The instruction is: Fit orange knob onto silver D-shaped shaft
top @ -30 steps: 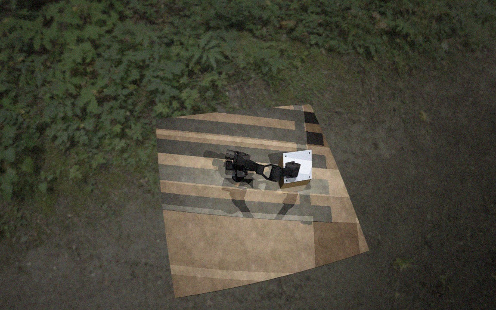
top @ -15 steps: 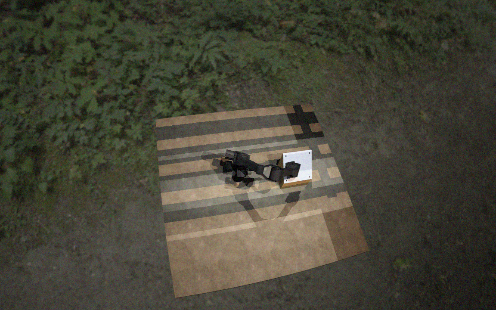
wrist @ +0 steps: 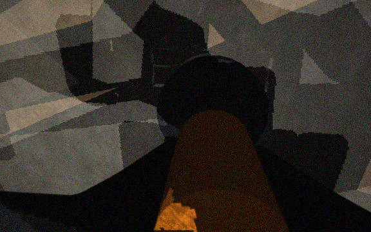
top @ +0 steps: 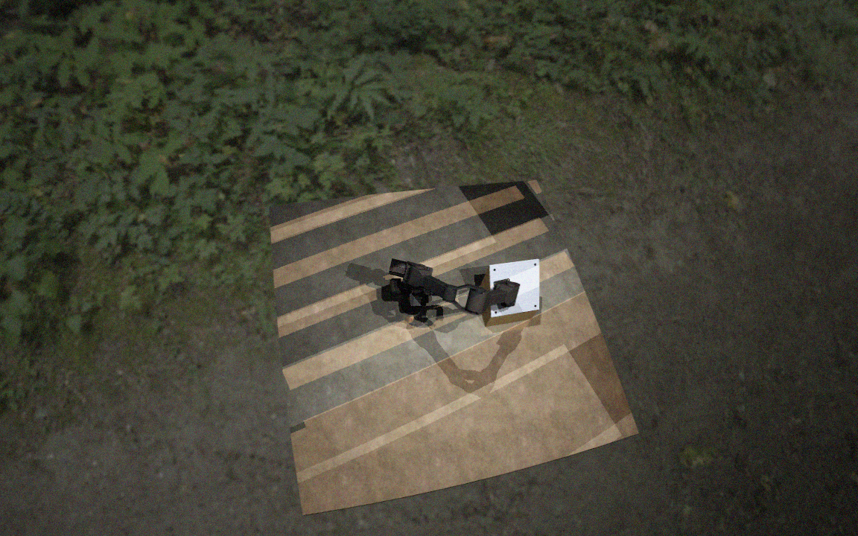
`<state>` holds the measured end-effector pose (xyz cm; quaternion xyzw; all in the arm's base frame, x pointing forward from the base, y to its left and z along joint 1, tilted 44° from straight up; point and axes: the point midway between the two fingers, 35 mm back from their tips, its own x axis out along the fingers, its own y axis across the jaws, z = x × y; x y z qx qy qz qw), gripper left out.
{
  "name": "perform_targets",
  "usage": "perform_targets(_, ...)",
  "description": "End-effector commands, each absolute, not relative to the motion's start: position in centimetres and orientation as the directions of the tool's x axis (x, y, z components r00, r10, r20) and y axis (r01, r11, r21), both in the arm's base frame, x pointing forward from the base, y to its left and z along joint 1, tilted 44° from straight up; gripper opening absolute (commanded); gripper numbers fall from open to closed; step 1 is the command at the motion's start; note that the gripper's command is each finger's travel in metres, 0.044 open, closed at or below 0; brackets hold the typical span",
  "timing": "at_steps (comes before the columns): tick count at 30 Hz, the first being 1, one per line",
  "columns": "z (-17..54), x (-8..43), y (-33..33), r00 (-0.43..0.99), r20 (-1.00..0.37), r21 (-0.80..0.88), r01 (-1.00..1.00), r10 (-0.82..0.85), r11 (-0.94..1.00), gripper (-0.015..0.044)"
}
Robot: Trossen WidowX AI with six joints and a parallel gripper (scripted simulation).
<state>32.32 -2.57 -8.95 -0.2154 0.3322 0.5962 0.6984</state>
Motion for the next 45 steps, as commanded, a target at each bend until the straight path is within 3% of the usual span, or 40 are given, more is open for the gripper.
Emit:
perform_targets(1,-8.77,32.24,-2.81,0.072,-0.720,0.075,-0.981,0.690,0.181,0.0000)
perform_targets(7,-8.94,31.95,-2.76,0.072,-0.720,-0.051,-0.997,0.690,0.051,0.0000)
perform_targets(45,-9.03,32.21,-2.66,0.072,-0.720,-0.051,-0.997,0.690,0.051,0.0000)
